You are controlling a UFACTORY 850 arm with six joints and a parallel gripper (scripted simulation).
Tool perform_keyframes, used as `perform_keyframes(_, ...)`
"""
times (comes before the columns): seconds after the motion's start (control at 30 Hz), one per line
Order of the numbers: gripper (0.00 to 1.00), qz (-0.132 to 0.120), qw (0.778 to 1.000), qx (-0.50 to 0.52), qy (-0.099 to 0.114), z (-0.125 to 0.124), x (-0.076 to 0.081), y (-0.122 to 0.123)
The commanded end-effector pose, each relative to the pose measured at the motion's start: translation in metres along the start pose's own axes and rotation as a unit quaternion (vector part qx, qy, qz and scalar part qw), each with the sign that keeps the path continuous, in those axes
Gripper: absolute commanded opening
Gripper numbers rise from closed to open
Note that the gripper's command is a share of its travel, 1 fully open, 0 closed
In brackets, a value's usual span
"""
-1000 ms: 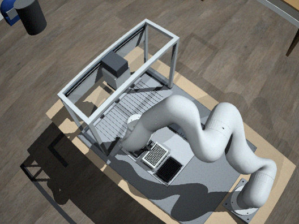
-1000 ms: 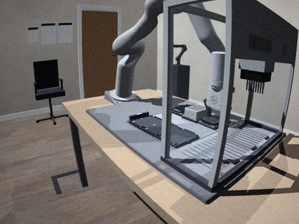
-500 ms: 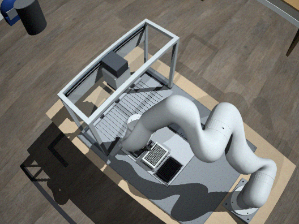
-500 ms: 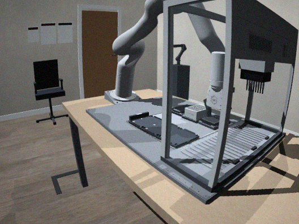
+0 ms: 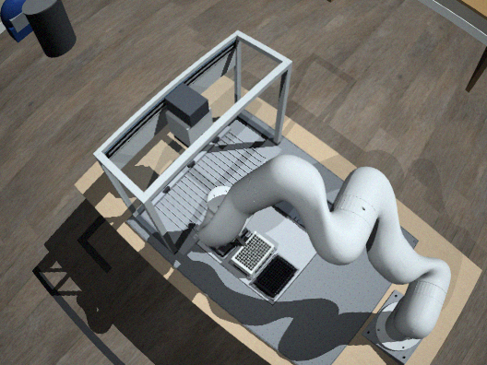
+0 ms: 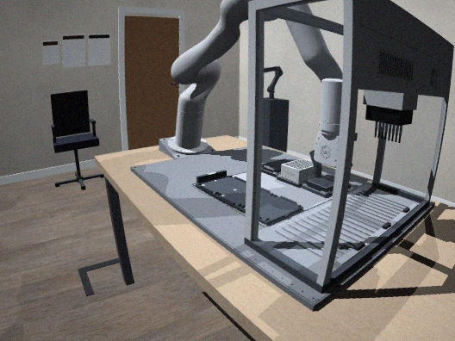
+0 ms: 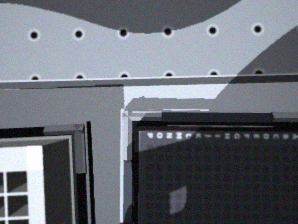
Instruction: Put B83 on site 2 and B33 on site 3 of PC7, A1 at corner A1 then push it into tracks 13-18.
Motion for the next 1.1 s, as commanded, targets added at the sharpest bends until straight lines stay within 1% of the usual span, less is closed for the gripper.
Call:
perform_keyframes(0.0,0.0,0.001,1.0,0.0,0.001,0.001,0.001,0.0)
perform_keyframes(0.33,0.0,0.001,1.0,0.0,0.001,0.001,0.003,0.0)
perform_keyframes(1.07,0.0,0.001,1.0,0.0,0.001,0.001,0.016,0.0)
Point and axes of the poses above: the point where the finger pads meet when closed, its own x axis back along the fingers, its own z axis across the jaws, y = z × x, the point moved 2 cm from there along x, back along the fingers, and after that the axes turned 10 degrees about -x, right-handed, at the moved point
